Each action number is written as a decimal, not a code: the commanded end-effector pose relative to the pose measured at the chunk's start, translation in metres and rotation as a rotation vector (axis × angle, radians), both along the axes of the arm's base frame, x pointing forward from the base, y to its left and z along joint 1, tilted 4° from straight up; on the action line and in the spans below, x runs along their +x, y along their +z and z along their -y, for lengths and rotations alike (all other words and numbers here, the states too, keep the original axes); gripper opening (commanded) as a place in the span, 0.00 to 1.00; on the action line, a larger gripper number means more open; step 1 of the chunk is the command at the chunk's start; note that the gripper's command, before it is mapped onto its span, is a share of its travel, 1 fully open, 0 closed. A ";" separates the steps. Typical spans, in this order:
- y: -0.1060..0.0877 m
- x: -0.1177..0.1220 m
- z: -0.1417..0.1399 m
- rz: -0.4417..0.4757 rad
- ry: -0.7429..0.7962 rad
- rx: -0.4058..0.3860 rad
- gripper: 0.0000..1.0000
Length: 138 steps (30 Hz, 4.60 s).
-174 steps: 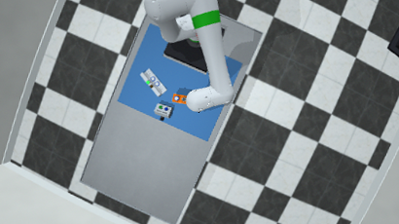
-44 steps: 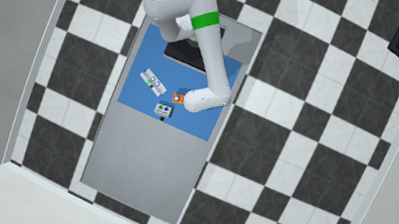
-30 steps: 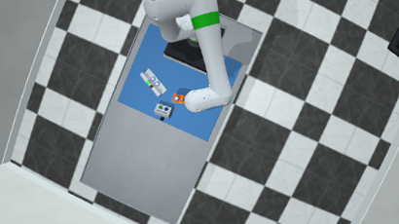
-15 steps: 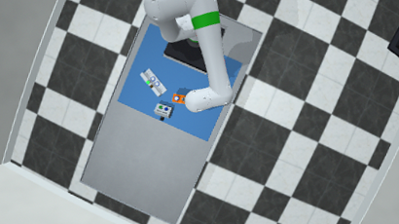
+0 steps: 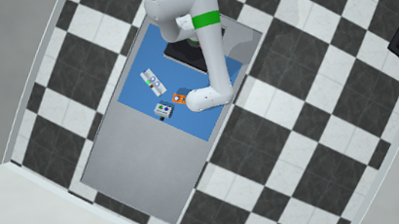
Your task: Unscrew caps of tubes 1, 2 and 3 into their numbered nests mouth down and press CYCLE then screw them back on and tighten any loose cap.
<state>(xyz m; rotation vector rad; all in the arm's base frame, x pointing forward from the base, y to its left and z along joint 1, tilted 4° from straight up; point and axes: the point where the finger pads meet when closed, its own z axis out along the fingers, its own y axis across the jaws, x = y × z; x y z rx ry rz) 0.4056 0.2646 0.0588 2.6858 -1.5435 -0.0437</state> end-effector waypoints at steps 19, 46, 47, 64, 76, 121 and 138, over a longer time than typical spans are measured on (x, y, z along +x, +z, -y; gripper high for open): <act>0.000 0.000 0.000 -0.017 0.117 0.018 0.00; 0.000 0.000 0.000 -0.008 -0.394 -0.009 0.35; 0.000 0.000 0.000 -0.008 -0.394 -0.009 0.35; 0.036 0.002 -0.001 -0.008 -0.394 -0.009 0.35; 0.046 0.008 0.032 -0.014 -0.061 0.009 0.29; 0.046 0.041 0.271 -0.027 0.719 0.050 0.29; 0.047 0.052 0.349 -0.027 0.719 0.050 0.29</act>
